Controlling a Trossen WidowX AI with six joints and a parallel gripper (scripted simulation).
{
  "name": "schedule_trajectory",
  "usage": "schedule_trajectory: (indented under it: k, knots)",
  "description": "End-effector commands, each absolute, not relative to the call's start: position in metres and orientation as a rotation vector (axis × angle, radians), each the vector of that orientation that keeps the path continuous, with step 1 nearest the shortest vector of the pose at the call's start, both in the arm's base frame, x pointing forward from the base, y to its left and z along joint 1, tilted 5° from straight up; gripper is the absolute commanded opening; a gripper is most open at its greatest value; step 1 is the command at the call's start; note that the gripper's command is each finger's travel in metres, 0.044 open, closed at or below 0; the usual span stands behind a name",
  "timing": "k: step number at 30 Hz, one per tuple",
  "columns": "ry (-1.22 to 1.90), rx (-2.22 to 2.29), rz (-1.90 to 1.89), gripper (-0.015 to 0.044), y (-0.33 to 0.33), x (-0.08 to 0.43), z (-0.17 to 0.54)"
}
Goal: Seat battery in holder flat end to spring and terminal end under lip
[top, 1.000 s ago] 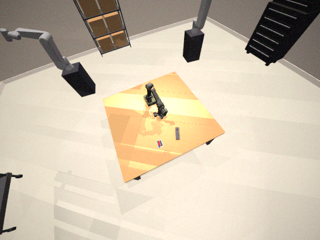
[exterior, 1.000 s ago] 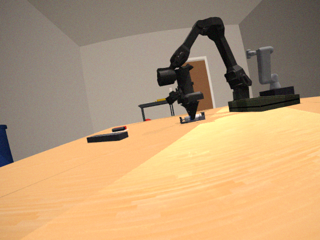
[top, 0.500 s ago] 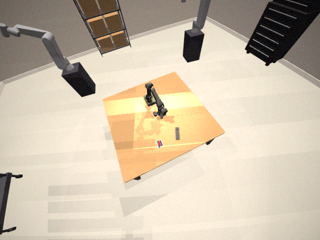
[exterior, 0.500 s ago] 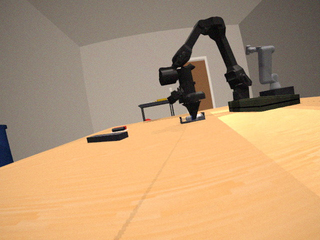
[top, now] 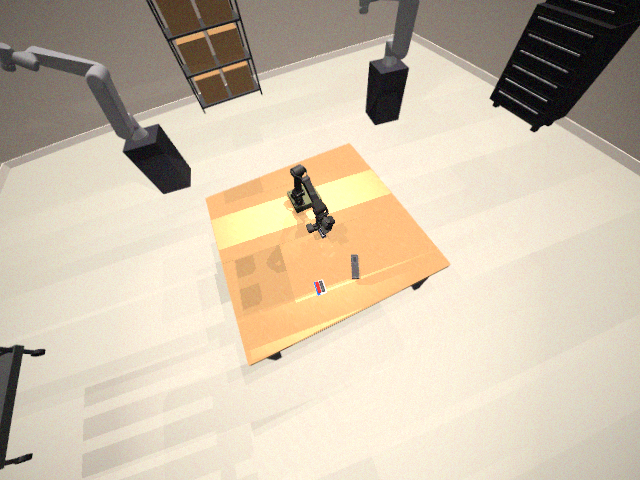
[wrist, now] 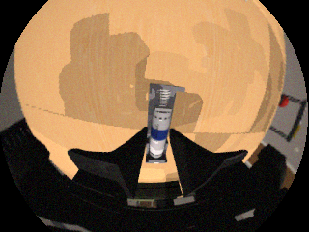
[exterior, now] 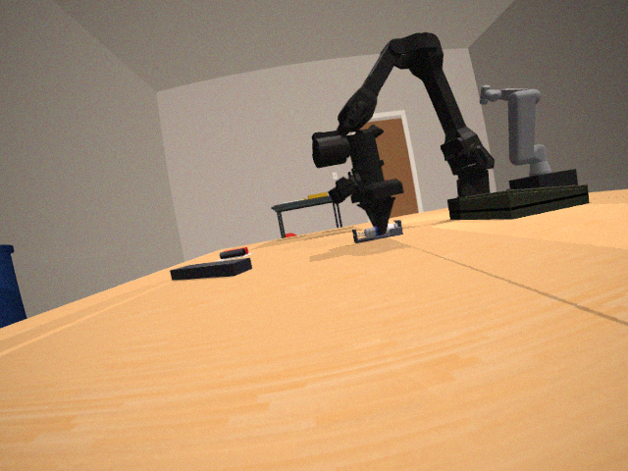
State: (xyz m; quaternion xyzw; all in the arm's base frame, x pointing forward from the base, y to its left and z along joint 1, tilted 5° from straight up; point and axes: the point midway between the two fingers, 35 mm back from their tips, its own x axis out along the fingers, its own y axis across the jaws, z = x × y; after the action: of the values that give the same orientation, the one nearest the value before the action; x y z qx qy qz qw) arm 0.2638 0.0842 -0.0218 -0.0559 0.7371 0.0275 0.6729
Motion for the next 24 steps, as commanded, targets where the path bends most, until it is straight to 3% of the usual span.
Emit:
schedule_trajectory:
  k: [1,10,20,24]
  knots:
    - [1.661,-0.123,0.058,0.0163,0.084,0.263,-0.021]
    - [1.659,-0.126,0.062,0.0163,0.084,0.265,-0.007]
    - [1.659,-0.126,0.062,0.0426,0.085,0.267,0.063]
    - [1.659,-0.126,0.062,0.0440,0.085,0.268,0.064]
